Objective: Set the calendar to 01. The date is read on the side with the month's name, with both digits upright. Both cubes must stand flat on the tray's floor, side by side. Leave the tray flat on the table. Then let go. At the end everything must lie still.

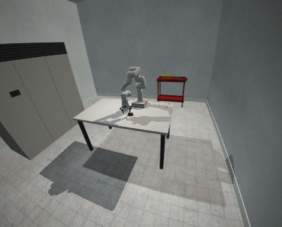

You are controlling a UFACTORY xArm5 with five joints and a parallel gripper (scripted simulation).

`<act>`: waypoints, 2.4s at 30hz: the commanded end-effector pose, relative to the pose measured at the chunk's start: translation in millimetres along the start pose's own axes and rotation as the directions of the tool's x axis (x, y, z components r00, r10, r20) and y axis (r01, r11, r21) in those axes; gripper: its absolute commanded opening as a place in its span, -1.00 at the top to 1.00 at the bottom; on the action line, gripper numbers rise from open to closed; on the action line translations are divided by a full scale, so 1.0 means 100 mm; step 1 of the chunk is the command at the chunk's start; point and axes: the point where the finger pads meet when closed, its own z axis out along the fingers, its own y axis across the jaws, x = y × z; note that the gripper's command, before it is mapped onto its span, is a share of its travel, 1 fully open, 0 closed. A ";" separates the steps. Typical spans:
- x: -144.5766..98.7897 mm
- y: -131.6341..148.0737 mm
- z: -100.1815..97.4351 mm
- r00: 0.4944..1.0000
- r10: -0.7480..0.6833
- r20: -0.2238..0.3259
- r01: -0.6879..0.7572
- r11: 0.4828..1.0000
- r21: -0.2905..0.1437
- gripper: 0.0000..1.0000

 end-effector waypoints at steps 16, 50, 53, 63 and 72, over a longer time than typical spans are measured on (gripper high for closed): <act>0.01 0.01 -0.01 1.000 0.000 -0.003 0.000 1.000 -0.002 -1.00; 0.01 0.00 -0.61 1.000 0.000 -0.003 0.000 1.000 -0.002 -1.00; 0.01 0.00 -0.61 1.000 0.000 -0.003 0.000 1.000 -0.002 -1.00; -0.01 -0.03 -0.60 0.997 -0.081 -0.002 0.081 0.997 -0.002 -1.00; -0.10 -0.13 -0.56 0.945 -0.328 -0.001 0.328 0.945 -0.003 -1.00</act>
